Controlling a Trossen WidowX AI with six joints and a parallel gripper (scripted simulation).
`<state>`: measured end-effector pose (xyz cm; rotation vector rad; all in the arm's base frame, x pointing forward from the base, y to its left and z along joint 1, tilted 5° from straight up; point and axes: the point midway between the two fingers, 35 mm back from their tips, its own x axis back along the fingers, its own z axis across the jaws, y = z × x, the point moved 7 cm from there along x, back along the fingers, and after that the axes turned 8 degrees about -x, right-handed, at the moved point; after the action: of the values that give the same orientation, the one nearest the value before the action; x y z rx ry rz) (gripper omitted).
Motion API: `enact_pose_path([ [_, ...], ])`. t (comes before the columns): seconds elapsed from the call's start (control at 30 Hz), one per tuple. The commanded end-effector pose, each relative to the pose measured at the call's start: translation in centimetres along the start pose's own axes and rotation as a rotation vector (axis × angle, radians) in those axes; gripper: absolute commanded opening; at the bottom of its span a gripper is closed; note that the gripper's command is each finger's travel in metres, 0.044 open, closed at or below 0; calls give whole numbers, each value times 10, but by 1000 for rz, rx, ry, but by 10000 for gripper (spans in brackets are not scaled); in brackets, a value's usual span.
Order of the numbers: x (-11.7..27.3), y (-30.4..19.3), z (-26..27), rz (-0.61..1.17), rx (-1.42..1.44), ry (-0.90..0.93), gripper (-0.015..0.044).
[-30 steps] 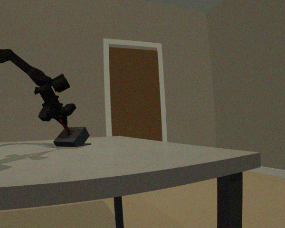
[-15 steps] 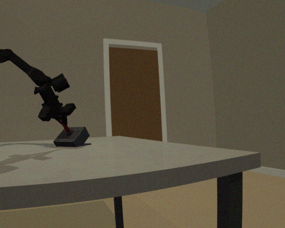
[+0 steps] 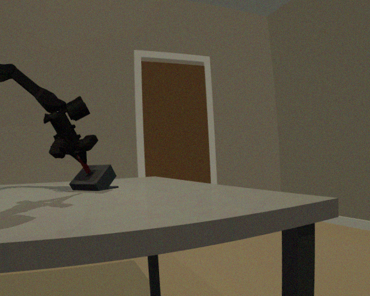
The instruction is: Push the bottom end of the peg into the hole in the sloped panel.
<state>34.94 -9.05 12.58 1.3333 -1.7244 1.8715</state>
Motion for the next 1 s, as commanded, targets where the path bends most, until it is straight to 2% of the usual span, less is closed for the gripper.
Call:
enact_pose_path([
  [0.0,-2,2,-1,-4,-4,-3,0],
  [0.97,-12,1,1,-3,-4,-3,0],
])
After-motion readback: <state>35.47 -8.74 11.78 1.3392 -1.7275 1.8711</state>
